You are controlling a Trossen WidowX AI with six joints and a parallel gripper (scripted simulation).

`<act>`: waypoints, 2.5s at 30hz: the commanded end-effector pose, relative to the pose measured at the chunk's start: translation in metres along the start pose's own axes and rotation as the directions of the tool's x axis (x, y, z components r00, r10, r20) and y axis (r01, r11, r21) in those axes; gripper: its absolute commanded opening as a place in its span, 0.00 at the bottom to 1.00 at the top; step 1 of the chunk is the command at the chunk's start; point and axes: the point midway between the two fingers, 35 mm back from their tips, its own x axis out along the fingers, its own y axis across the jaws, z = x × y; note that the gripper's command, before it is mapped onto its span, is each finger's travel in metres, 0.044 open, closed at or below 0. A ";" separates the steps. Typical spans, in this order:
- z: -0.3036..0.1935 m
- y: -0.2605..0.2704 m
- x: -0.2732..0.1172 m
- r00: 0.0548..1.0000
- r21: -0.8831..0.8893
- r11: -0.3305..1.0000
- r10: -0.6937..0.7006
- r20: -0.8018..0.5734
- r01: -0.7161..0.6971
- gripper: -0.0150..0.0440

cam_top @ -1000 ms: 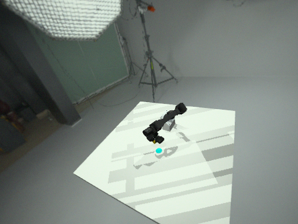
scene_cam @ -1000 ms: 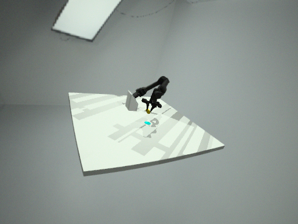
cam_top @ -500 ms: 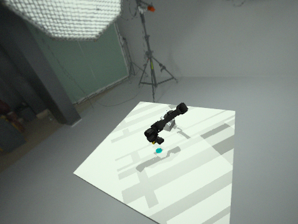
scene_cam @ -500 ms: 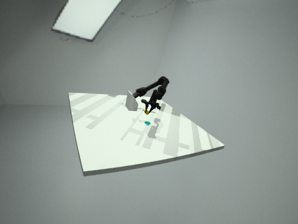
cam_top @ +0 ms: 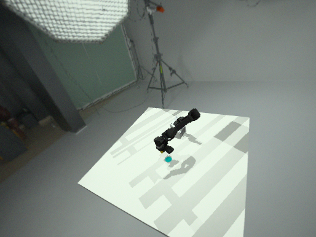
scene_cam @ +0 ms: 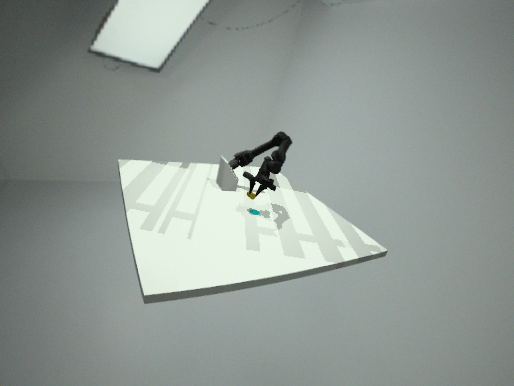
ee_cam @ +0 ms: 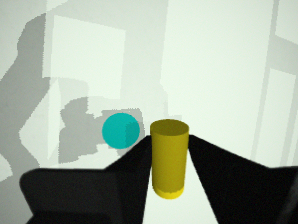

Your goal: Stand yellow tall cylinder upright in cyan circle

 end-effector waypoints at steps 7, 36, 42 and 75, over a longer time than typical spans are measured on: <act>0.001 -0.003 0.005 0.998 -0.002 0.999 -0.044 0.051 0.044 0.43; 0.005 -0.005 0.018 0.971 -0.007 0.991 -0.130 0.201 0.134 0.43; 0.006 -0.005 0.020 0.961 -0.003 0.989 -0.143 0.235 0.148 0.43; 0.010 -0.003 0.024 0.887 0.034 0.981 -0.188 0.421 0.191 0.43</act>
